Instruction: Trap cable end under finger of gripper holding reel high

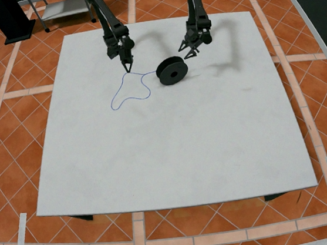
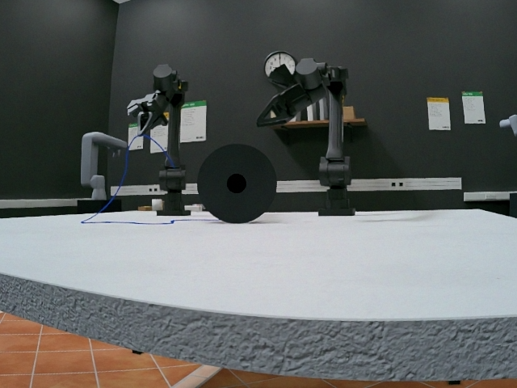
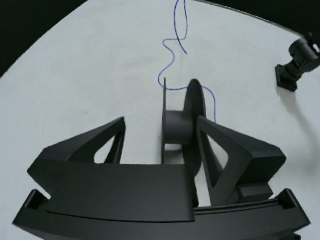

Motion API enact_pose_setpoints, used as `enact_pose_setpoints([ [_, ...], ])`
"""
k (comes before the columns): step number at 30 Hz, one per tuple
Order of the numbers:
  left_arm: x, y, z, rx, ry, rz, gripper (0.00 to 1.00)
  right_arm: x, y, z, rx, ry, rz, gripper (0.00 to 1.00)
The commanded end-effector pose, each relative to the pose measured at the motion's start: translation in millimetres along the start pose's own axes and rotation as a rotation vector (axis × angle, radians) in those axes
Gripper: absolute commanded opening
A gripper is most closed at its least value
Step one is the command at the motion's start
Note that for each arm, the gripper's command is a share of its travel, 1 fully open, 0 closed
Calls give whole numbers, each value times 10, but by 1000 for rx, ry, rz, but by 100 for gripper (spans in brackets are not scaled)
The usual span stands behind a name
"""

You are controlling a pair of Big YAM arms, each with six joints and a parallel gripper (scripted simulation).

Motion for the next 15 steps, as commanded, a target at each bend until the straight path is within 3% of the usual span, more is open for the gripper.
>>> enact_pose_setpoints([
  [1, 81, -58, 31, 32, 1, -30, 75, -192, 220, -30, 17, 26, 74, 0],
  [15, 118, -65, 15, 41, -3, -34, 75, -196, 226, -20, 18, 26, 75, 0],
])
Point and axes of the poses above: on each arm, the point where the finger pads meet when closed, its own x axis out along the fingers, its own y axis across the jaws, z = x × y, the point moved 3 cm from there along -x, back along the fingers, and after that the axes turned 8 degrees about -x, right-handed, at the moved point
